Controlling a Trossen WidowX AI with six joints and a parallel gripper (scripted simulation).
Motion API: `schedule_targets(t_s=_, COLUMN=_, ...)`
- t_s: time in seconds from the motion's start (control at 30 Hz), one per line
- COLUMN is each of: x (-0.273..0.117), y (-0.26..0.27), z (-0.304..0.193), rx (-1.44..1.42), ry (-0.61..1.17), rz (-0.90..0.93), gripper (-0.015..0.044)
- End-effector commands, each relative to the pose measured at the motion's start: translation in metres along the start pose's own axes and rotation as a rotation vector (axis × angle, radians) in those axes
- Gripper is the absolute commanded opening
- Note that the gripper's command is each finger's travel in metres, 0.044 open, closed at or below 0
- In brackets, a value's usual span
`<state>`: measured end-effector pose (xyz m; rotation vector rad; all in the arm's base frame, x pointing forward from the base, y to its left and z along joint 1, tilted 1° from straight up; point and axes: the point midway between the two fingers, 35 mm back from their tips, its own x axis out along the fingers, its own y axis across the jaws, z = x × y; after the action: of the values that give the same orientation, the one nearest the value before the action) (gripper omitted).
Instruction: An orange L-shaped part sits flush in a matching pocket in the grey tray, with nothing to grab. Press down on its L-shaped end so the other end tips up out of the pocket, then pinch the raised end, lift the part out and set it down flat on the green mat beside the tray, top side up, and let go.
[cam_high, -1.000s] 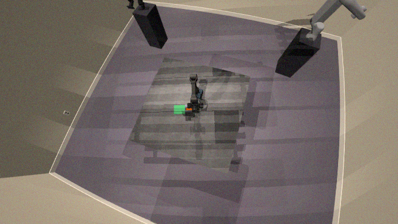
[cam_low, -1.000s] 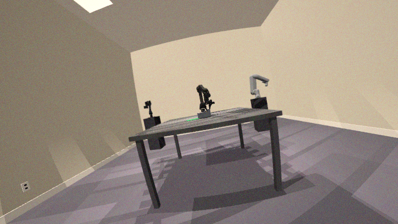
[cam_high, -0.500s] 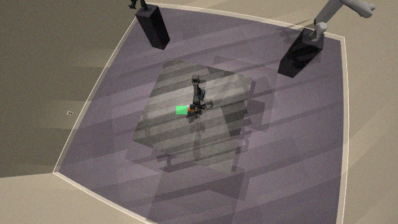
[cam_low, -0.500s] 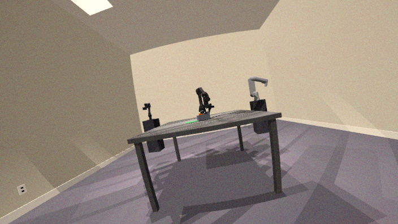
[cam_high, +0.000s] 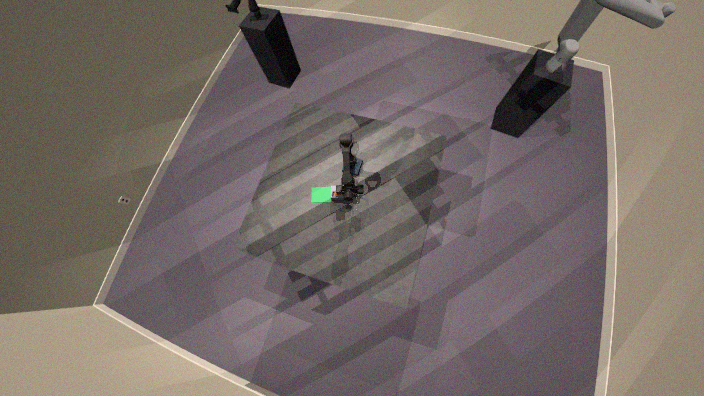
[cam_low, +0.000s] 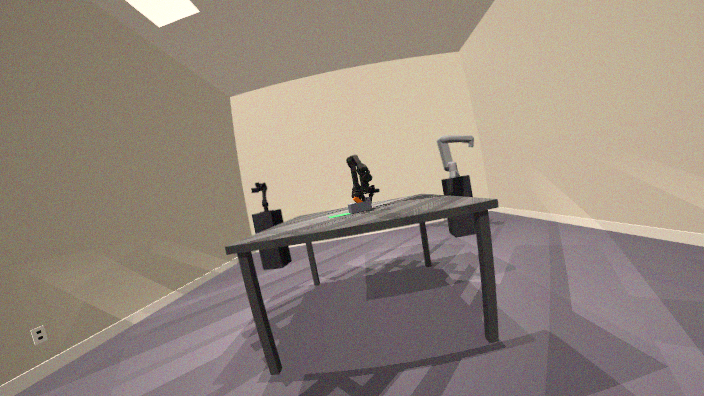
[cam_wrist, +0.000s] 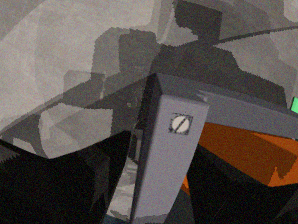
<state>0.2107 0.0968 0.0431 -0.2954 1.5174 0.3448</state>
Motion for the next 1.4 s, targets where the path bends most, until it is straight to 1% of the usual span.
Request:
schedule_targets(t_s=0.0, x=0.002, y=0.000, z=-0.001, rx=0.006, ry=0.002, rz=-0.001, gripper=0.0180)
schedule_targets(t_s=0.3, x=0.000, y=0.001, z=0.000, rx=0.000, ry=0.000, rz=0.001, gripper=0.0180)
schedule_targets(t_s=0.67, x=-0.014, y=0.012, z=0.000, rx=0.006, ry=0.002, rz=0.000, gripper=0.0180)
schedule_targets(t_s=0.77, x=-0.032, y=0.009, z=0.003, rx=0.006, ry=0.002, rz=0.000, gripper=0.0180)
schedule_targets(t_s=0.93, x=-0.091, y=0.002, z=0.003, rx=0.006, ry=0.002, rz=-0.001, gripper=0.0180)
schedule_targets(t_s=1.0, x=-0.106, y=0.000, z=0.000, rx=0.006, ry=0.002, rz=-0.001, gripper=0.0180)
schedule_targets(t_s=1.37, x=-0.105, y=0.001, z=0.000, rx=0.011, ry=0.005, rz=0.001, gripper=0.0180)
